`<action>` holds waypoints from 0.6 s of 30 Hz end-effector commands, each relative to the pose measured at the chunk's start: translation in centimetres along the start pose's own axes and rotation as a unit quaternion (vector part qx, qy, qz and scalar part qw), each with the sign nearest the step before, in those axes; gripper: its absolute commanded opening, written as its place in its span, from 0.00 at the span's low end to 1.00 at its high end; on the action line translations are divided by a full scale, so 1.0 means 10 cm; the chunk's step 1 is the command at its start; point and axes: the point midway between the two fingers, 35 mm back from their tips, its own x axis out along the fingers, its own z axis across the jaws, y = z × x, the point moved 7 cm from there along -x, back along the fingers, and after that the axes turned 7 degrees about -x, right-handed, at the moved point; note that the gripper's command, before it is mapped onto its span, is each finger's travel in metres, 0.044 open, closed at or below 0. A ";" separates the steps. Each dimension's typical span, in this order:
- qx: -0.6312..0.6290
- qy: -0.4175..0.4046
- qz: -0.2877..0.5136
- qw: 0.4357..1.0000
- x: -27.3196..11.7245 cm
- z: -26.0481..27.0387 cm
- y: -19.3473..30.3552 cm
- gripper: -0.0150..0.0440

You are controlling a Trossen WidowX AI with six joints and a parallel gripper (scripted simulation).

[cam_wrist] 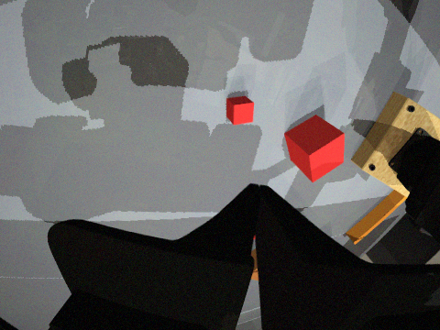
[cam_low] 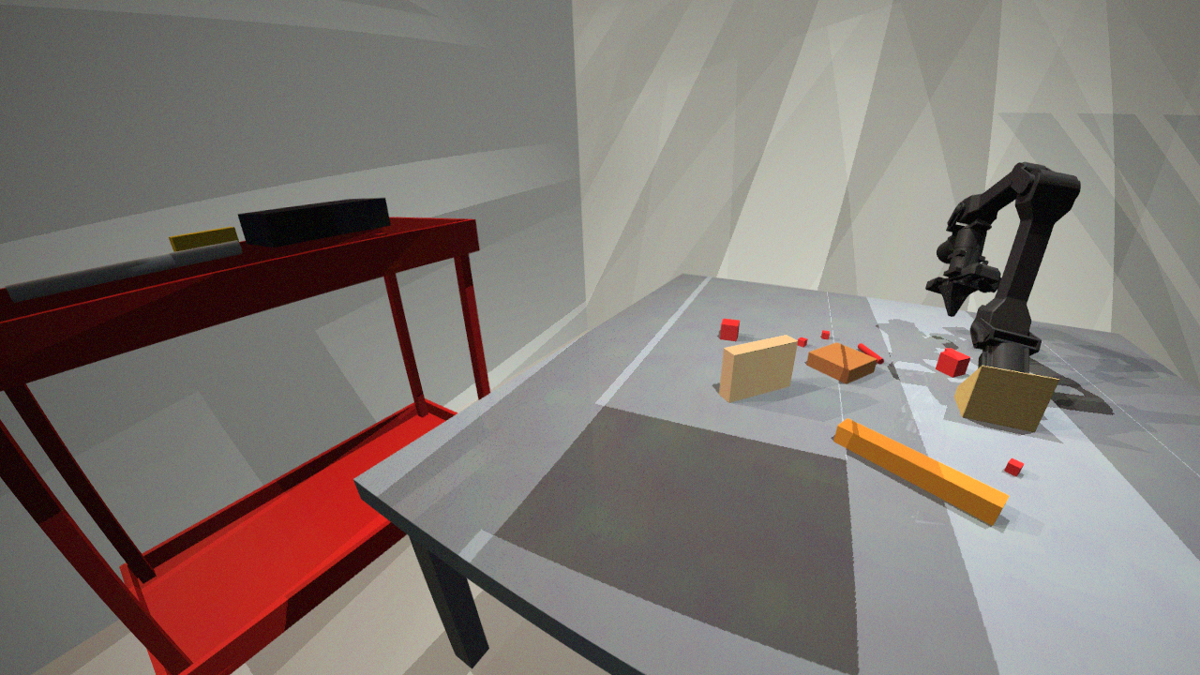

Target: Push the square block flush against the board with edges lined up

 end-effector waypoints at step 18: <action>-0.283 0.069 -0.019 0.956 0.32 0.90 0.91 0.25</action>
